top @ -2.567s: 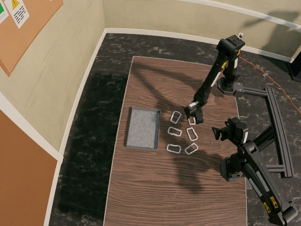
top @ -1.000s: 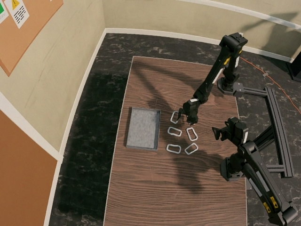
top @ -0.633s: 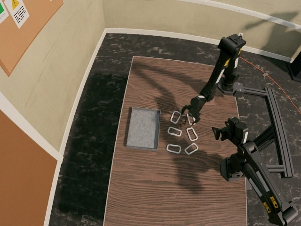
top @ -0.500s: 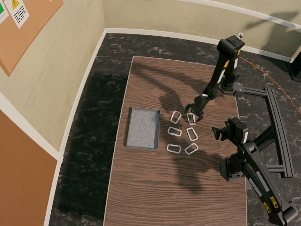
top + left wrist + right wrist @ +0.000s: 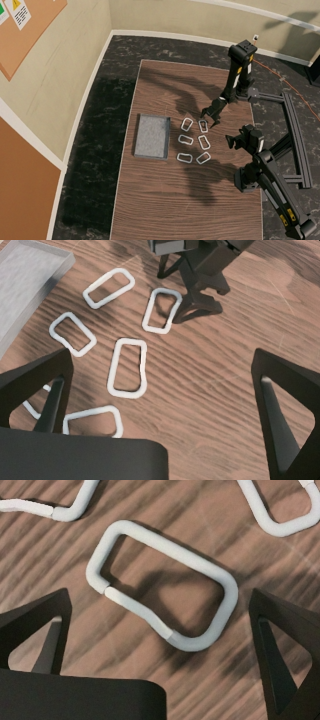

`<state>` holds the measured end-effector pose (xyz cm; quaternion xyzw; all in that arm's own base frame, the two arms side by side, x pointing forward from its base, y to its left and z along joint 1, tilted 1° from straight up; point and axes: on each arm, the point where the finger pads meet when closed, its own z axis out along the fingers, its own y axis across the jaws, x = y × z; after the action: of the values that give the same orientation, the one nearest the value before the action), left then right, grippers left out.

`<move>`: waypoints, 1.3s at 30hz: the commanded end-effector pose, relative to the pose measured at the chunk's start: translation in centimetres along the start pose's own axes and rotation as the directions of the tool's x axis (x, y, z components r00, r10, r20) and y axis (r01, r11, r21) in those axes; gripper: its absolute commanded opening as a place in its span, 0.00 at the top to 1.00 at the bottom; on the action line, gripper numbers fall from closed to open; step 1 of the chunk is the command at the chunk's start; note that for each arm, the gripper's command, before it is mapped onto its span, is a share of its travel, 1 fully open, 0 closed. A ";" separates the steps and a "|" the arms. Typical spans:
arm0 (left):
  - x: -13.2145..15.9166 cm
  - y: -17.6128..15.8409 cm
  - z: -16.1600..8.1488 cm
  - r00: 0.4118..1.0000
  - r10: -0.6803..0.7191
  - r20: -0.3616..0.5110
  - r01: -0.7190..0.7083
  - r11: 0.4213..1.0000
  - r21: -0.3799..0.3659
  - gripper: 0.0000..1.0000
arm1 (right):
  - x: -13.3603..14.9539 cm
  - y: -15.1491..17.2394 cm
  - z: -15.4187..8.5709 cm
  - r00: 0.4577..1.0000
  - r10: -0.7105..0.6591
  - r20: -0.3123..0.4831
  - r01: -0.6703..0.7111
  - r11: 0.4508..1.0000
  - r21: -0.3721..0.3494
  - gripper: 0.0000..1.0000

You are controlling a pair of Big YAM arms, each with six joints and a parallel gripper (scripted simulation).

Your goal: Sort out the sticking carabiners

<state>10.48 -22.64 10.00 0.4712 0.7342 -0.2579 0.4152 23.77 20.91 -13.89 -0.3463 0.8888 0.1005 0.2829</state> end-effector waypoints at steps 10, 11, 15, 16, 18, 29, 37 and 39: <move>-0.9 -0.1 -0.3 1.000 -0.001 0.012 0.001 1.000 0.001 0.00 | -2.2 -0.6 0.7 0.998 -0.061 0.020 0.061 0.998 0.011 0.17; -0.9 -0.1 -0.3 1.000 -0.001 0.012 0.001 1.000 0.001 0.00 | -3.1 -0.8 1.3 0.995 -0.099 0.016 0.099 0.995 0.010 0.17; -0.9 -0.1 -0.3 1.000 -0.001 0.012 0.001 1.000 0.001 0.00 | -5.9 -2.2 3.8 0.979 -0.190 -0.072 0.190 0.982 -0.001 0.17; -0.9 -0.1 -0.3 1.000 -0.001 0.012 0.001 1.000 0.001 0.00 | -6.6 -2.7 4.3 0.973 -0.206 -0.105 0.206 0.978 -0.009 0.17; -0.9 -0.1 -0.3 1.000 -0.001 0.012 0.001 1.000 0.001 0.00 | -7.0 -3.6 5.4 0.956 -0.228 -0.185 0.226 0.974 -0.034 0.17; -0.9 -0.1 -0.3 1.000 -0.001 0.012 0.001 1.000 0.001 0.00 | -8.3 -7.1 6.2 0.840 -0.331 -0.430 0.285 0.944 -0.168 0.17; -0.9 -0.1 -0.3 1.000 -0.001 0.012 0.001 1.000 0.001 0.00 | -7.3 -7.7 6.3 0.755 -0.403 -0.517 0.326 0.915 -0.238 0.17; -0.9 -0.1 -0.3 1.000 -0.001 0.012 0.001 1.000 0.001 0.00 | -7.2 -7.8 6.3 0.750 -0.391 -0.533 0.314 0.920 -0.234 0.17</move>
<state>10.48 -22.64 10.00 0.4712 0.7342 -0.2579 0.4152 35.39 21.15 -14.69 -0.5265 0.8501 -0.0025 0.0028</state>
